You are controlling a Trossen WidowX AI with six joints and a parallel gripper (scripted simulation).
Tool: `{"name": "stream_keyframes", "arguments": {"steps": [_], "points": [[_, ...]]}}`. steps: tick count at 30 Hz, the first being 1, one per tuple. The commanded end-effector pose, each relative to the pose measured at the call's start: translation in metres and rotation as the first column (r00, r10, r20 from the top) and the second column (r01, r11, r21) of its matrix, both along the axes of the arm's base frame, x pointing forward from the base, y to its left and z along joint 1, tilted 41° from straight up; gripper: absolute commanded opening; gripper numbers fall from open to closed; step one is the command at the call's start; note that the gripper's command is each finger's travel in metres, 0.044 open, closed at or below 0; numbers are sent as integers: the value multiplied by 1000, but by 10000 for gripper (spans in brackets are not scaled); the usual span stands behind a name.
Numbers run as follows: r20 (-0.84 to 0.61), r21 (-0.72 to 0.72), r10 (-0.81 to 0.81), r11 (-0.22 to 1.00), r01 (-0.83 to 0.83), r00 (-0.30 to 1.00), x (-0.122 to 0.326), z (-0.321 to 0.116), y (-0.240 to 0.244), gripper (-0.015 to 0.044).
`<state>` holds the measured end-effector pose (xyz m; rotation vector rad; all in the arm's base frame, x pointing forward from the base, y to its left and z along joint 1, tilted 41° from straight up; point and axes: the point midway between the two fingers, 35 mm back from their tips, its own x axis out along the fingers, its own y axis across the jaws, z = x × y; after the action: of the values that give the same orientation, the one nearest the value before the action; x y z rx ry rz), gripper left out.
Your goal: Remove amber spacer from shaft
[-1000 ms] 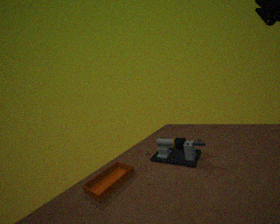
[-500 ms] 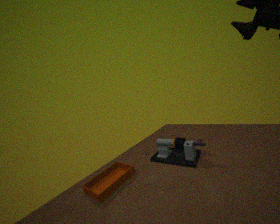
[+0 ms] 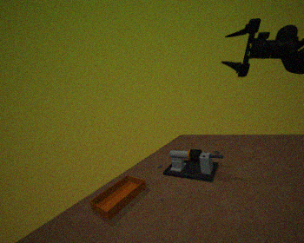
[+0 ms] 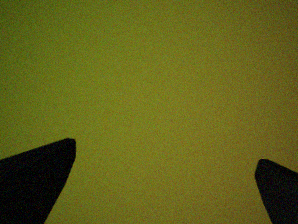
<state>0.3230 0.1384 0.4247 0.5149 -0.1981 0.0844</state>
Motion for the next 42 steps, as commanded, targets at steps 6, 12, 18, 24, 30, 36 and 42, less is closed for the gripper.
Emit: {"name": "stream_keyframes", "arguments": {"steps": [6, 12, 18, 24, 30, 36, 42], "points": [[-187, 535, -29, 835, 126, 982, 41, -113, -62, 440], [-263, 772, -63, 585, 249, 963, 47, -175, -105, 440], [-323, 910, -114, 233, 342, 939, 39, -236, -150, 440], [-376, 922, -191, -177, 345, 907, 13, -295, -194, 440], [-408, 862, -251, -423, 280, 878, -10, -329, -218, 440], [-408, 862, -251, -423, 280, 878, -15, -326, -220, 440], [-408, 862, -251, -423, 280, 878, -14, -326, -220, 440]]}}
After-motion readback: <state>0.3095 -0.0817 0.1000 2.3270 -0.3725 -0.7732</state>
